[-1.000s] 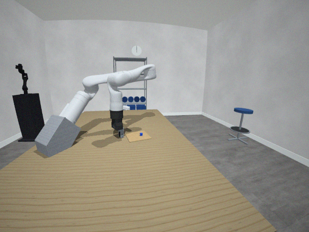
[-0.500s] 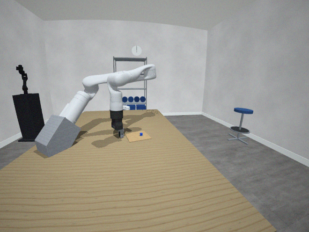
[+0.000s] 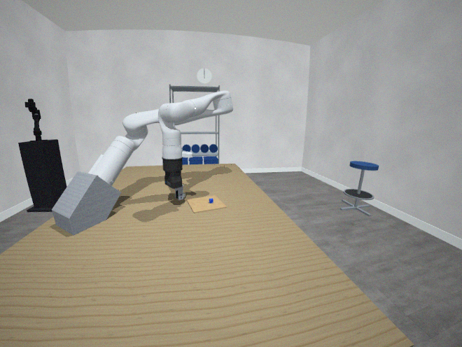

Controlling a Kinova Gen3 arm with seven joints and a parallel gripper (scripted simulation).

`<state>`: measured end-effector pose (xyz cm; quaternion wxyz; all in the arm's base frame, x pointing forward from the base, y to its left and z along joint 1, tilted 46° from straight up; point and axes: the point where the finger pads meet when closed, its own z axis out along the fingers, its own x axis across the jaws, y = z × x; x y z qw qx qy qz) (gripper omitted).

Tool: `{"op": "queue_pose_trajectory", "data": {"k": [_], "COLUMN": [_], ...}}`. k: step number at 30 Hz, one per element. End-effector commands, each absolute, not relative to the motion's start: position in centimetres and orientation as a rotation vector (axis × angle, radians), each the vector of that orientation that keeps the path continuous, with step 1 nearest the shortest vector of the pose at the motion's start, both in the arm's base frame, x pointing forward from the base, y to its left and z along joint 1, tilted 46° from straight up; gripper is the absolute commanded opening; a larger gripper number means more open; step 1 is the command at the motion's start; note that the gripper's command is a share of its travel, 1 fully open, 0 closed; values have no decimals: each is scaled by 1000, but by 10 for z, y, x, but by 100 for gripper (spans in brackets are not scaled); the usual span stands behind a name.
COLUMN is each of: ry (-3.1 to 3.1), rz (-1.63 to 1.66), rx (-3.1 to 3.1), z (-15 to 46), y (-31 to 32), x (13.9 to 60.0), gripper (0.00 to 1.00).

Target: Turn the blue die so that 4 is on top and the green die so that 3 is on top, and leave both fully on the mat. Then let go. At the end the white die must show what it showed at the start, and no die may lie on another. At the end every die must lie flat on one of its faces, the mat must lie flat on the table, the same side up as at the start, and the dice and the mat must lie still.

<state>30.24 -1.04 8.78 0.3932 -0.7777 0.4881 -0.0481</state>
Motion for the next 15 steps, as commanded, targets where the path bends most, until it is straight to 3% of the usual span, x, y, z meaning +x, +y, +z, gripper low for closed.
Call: {"op": "queue_pose_trajectory", "data": {"k": [1, 15], "ry": [1257, 1271], "rz": [-156, -153], "rx": [-1962, -1964], "z": [98, 128], "y": [-23, -46], "x": [301, 280], "gripper": [34, 34]}}
